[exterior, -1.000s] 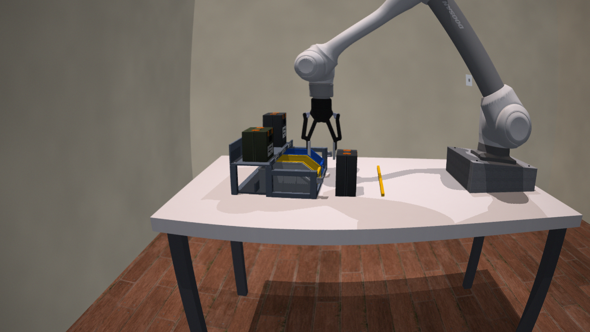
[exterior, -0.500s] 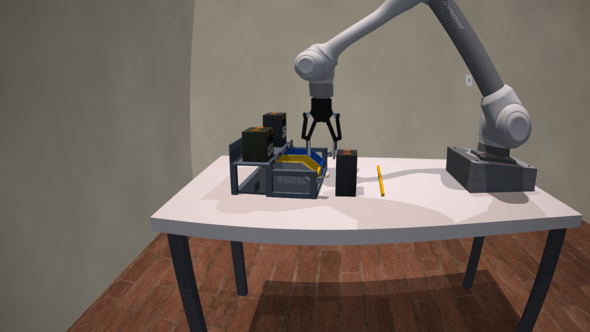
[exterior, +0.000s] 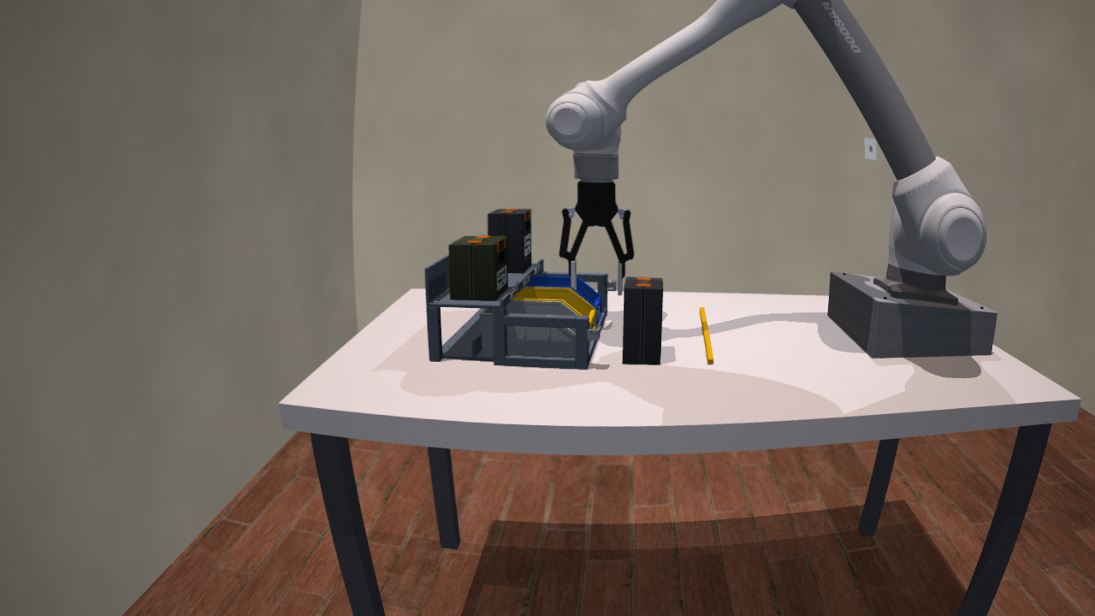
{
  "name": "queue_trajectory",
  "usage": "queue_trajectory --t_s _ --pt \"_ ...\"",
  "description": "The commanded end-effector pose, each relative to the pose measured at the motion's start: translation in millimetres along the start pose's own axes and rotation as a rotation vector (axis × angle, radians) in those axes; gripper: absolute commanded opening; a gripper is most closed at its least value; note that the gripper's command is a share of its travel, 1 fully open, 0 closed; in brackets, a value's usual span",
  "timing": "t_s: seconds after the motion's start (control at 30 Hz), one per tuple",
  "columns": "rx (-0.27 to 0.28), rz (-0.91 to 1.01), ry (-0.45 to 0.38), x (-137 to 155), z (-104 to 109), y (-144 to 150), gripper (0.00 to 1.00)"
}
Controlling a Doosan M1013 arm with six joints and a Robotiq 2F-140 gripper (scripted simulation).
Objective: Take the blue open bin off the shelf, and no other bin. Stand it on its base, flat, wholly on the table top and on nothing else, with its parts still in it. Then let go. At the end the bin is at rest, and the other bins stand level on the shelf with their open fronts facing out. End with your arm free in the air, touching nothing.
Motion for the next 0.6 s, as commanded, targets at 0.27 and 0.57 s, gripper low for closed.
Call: queue_trajectory --t_s 0.27,0.57 --pt "0.0 0.0 0.0 0.0 -9.7 0.0 0.57" --pt "0.0 0.0 0.0 0.0 -13.6 0.0 0.57"
Point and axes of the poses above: the point where the finger pads meet when closed, its own z axis back along the fingers, its own y axis across the jaws, x = y × z, the point moved 3 cm from there along z, back along the fingers, and after that the axes turned 1 degree about -z, right-handed, at the moved point
